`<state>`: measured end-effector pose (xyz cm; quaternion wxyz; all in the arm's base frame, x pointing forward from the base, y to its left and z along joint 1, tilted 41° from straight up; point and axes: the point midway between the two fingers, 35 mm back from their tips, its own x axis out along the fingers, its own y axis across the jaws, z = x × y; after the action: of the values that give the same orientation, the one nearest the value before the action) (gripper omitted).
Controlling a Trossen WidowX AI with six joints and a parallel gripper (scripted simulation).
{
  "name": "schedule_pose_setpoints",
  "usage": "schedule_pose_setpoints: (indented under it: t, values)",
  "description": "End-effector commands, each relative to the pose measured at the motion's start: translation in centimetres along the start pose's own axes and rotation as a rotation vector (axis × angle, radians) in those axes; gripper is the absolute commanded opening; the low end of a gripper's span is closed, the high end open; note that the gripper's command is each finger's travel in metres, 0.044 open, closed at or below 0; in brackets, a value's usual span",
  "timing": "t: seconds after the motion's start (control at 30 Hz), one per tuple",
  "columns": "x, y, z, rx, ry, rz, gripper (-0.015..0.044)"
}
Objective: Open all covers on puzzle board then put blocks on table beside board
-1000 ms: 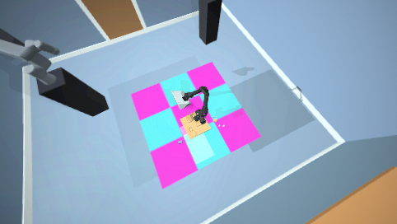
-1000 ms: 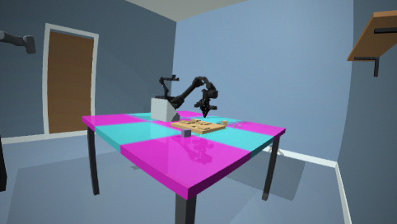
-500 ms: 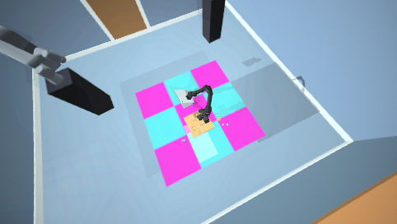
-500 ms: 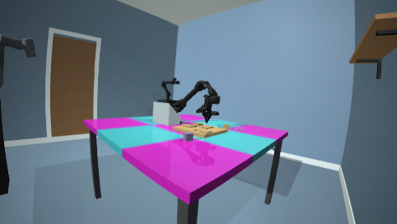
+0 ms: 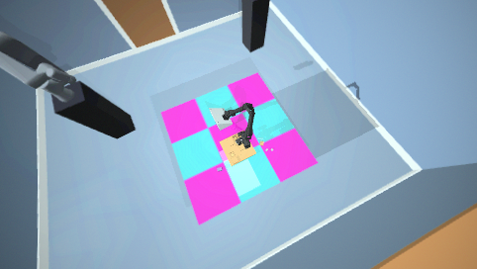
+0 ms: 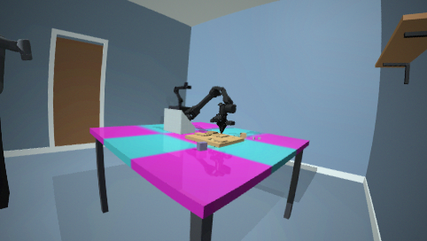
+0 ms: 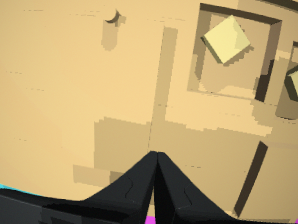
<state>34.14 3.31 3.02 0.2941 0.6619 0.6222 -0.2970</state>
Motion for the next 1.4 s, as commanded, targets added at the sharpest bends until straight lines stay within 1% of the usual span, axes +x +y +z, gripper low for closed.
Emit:
schedule_pose_setpoints:
  t: [0.0,0.33,1.37]
  values:
    - [0.5,-0.1,-0.1,0.006,0.005,-0.002,0.0]
    - [1.0,0.2,-0.2,0.006,0.006,-0.002,0.0]
    - [1.1,3.8,-0.8,0.004,0.006,0.0,0.0]
